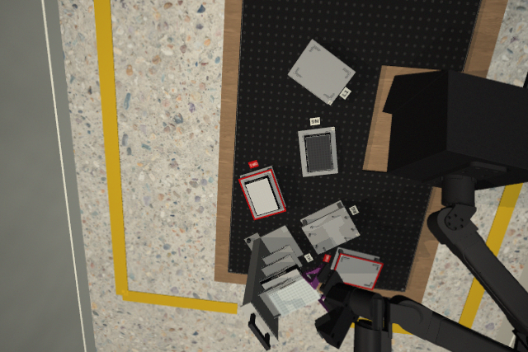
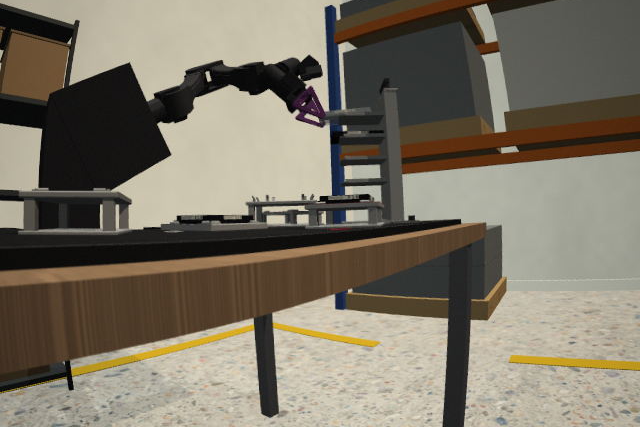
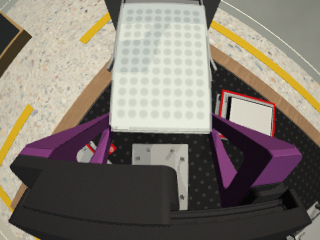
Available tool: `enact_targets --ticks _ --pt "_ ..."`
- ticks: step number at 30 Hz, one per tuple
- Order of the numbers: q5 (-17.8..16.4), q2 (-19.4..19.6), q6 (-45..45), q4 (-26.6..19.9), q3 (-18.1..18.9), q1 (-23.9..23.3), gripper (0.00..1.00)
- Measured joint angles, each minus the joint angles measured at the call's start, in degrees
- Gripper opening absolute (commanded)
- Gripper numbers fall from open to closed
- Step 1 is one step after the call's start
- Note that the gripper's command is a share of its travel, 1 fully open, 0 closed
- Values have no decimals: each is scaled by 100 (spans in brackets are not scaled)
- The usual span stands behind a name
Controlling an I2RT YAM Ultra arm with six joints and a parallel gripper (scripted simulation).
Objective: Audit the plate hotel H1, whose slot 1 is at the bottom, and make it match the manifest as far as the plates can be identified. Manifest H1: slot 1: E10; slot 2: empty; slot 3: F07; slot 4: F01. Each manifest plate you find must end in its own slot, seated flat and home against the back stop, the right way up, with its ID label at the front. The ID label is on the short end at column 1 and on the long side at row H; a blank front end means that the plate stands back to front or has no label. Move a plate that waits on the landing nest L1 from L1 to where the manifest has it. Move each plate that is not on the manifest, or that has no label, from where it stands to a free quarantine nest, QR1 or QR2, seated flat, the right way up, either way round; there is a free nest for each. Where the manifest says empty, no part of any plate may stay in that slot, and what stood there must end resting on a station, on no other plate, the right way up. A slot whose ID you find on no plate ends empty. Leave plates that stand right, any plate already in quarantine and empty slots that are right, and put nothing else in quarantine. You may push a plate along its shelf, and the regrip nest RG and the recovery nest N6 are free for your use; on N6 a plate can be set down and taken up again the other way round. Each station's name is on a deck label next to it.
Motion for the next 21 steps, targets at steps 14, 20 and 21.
enact_targets --ticks 14,20,21 --pt "2 15 -11 -24 -2 35 100" --pt "2 15 -11 -26 -2 35 100" --pt "2 15 -11 -26 -2 35 100"
